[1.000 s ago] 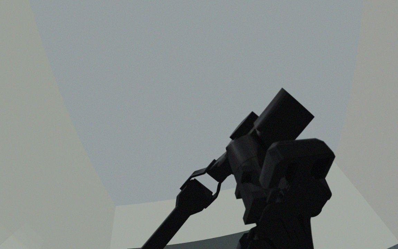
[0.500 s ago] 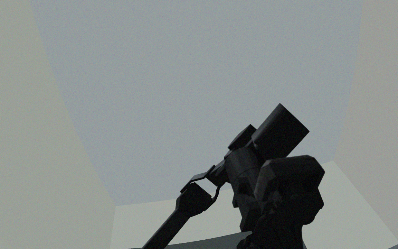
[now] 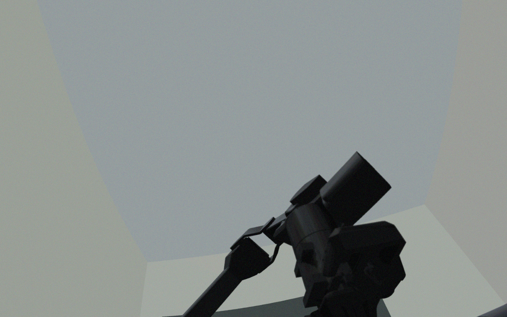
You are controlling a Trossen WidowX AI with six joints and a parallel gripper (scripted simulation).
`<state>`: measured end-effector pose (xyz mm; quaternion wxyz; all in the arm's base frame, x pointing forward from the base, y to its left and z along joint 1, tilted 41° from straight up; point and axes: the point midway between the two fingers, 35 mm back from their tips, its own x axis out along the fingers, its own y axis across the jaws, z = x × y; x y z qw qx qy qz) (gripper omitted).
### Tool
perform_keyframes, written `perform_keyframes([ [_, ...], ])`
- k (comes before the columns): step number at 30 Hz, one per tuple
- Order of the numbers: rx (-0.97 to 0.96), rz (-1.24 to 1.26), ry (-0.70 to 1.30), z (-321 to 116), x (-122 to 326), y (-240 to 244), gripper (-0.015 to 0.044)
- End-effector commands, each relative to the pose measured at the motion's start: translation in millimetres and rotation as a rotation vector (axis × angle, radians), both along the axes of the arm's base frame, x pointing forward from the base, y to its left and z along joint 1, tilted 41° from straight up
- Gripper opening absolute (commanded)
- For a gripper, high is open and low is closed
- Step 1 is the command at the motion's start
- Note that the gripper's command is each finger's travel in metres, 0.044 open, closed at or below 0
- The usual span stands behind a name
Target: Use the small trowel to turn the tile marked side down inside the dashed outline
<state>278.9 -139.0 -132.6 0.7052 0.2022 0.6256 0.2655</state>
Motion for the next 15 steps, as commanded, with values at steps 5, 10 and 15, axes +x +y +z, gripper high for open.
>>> perform_keyframes([
  [5, 0.009, -0.003, 0.005, 8.2, -3.0, 13.2, 0.0100],
  [10, 0.010, -0.003, 0.005, 13.6, -4.0, 20.1, 0.0100],
  [15, 0.010, -0.003, 0.005, 19.2, -5.1, 27.2, 0.0100],
])
